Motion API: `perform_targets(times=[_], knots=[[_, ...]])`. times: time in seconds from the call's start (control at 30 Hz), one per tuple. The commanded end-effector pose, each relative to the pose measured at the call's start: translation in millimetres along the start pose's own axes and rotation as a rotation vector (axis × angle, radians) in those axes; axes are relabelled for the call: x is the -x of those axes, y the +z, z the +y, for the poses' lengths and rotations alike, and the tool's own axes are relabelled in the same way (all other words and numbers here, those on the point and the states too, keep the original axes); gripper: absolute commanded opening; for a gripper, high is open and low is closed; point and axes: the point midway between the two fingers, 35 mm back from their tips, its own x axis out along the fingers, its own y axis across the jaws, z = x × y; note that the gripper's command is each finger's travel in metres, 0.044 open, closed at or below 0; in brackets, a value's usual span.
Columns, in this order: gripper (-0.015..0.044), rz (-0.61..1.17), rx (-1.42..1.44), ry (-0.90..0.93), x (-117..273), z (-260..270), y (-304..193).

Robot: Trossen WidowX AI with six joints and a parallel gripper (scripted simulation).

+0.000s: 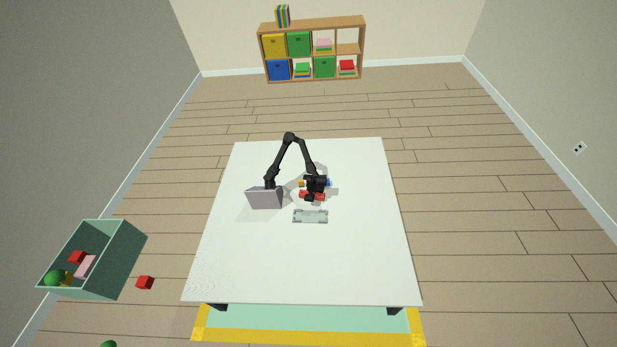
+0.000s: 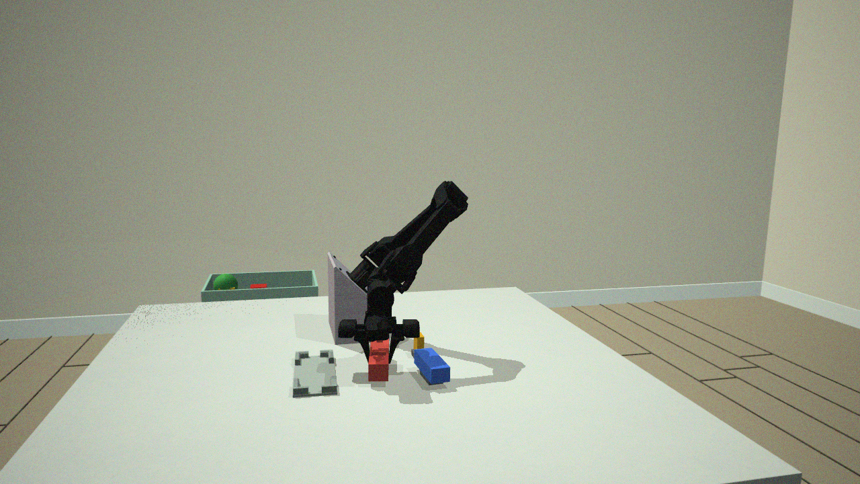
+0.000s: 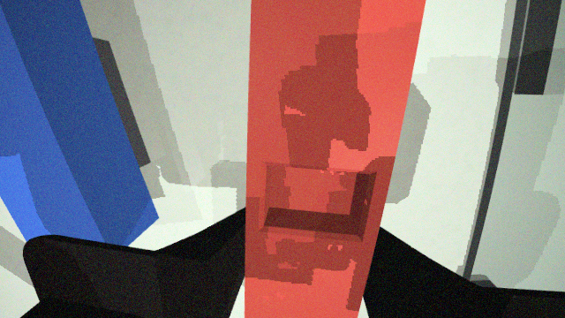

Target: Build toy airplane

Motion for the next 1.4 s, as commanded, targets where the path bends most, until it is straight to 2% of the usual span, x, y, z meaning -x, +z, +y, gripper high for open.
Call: perform_targets(times=[0.0, 1.07, 1.37], knots=[[0.0000, -0.016, 0.012, -0.005, 12.6, 0.5, 5.4], [0.0000, -0.014, 0.012, -0.001, 111.5, 1.4, -1.1], [0.0000, -0.015, 0.028, -0.003, 108.6, -13.4, 4.9]])
